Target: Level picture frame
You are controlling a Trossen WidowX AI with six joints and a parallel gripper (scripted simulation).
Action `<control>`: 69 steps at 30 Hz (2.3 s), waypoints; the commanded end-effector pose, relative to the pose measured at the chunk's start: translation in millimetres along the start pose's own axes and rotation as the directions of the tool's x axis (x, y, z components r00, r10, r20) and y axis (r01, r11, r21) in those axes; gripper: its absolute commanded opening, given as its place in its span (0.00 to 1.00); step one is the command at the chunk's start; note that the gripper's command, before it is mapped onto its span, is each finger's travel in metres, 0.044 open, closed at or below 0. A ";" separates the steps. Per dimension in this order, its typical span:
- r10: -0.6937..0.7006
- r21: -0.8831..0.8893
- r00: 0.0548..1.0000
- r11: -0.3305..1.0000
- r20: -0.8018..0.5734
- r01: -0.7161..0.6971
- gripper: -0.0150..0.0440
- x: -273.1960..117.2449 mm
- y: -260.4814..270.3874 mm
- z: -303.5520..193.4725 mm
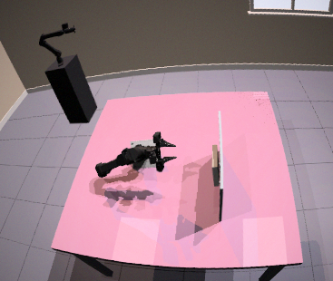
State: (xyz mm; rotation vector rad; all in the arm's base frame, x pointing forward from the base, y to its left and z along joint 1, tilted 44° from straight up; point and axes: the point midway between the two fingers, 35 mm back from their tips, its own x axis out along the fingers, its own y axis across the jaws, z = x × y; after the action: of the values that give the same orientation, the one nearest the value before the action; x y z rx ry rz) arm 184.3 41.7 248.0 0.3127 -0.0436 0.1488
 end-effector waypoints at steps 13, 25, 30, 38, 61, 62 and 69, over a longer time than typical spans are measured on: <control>0.003 -0.006 1.000 1.000 0.000 -0.003 0.69 -0.3 0.5 0.6; 0.003 0.095 1.000 0.995 0.005 -0.003 0.69 20.1 -1.5 2.8; 0.005 0.229 1.000 0.973 0.009 -0.007 0.69 47.6 -16.0 5.3; 0.006 0.318 1.000 0.948 0.009 -0.009 0.69 62.8 -33.7 6.0; 0.007 0.319 1.000 0.948 0.012 -0.011 0.69 117.4 -31.7 9.8; 0.007 0.319 1.000 0.948 0.012 -0.011 0.69 124.7 -31.8 8.8; 0.008 0.319 1.000 0.948 0.013 -0.011 0.69 142.9 -32.1 4.8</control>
State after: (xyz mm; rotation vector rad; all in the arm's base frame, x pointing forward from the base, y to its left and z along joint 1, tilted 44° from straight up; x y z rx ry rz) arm 322.5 29.0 248.9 0.6346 -0.0185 0.1632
